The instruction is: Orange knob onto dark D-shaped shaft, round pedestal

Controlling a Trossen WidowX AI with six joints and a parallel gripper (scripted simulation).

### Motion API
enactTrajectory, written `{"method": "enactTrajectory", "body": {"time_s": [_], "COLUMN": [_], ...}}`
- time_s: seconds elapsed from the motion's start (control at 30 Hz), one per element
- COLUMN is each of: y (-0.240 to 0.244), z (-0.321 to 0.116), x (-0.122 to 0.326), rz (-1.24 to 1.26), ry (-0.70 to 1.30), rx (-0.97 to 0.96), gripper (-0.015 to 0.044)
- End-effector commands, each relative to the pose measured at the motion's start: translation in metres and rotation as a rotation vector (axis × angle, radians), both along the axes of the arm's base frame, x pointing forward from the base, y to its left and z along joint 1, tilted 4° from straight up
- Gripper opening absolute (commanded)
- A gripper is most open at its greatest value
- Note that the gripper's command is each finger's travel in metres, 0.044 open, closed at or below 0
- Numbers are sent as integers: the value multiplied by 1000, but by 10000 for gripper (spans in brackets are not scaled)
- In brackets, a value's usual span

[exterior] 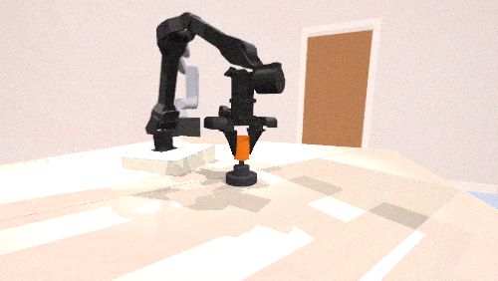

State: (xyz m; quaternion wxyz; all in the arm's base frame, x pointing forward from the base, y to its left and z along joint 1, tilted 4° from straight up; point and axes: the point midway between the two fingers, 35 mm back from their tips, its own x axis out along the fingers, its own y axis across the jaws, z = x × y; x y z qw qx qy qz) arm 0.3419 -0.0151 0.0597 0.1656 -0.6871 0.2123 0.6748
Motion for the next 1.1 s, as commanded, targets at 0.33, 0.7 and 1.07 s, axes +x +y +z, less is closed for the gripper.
{"method": "enactTrajectory", "body": {"time_s": [0.33, 0.7, 1.07], "y": [0, -1, -1], "z": [0, -2, -1], "x": [1, 0, 1], "rz": [210, 210, 210], "ry": [9, 9, 9], "rx": [-2, -2, -2], "gripper": [0, 0, 0]}}
